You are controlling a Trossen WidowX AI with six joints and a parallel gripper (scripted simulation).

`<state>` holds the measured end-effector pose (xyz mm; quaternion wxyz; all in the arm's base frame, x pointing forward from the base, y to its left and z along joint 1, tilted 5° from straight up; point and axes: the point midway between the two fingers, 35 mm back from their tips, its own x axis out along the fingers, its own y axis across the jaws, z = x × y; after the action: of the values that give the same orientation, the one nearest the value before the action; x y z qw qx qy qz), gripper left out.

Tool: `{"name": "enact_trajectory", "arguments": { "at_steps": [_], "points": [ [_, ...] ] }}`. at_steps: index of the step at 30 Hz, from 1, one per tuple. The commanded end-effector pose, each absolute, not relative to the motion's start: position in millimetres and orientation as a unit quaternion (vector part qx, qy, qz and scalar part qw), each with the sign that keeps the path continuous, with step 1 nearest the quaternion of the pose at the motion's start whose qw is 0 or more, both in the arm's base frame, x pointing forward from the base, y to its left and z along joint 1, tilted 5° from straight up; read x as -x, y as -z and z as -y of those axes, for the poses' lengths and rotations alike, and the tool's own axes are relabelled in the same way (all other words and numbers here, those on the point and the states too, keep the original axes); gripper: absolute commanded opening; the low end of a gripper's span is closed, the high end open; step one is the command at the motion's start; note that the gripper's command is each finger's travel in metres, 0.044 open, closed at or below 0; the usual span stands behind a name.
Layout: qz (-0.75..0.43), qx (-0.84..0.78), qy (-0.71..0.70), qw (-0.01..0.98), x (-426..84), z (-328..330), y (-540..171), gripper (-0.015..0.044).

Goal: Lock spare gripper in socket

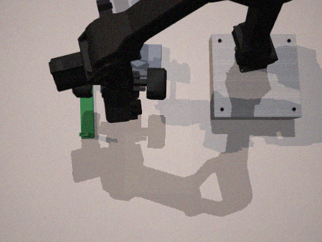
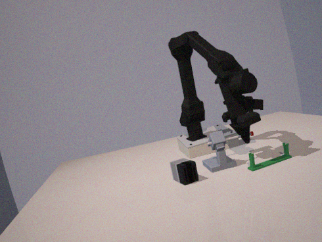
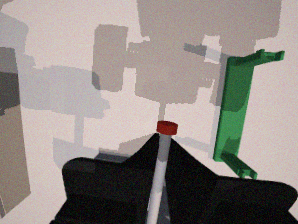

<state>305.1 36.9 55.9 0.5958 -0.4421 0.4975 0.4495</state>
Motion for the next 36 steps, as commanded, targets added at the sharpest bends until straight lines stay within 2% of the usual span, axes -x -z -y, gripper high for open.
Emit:
{"name": "enact_trajectory", "arguments": {
  "at_steps": [1,36],
  "points": [
    [-0.491,0.439,-0.456,0.599,-305.5,-40.9,-57.4,0.0000],
    [-0.493,0.436,-0.459,0.597,-310.7,-62.6,-61.0,0.0000]
  ]
}}
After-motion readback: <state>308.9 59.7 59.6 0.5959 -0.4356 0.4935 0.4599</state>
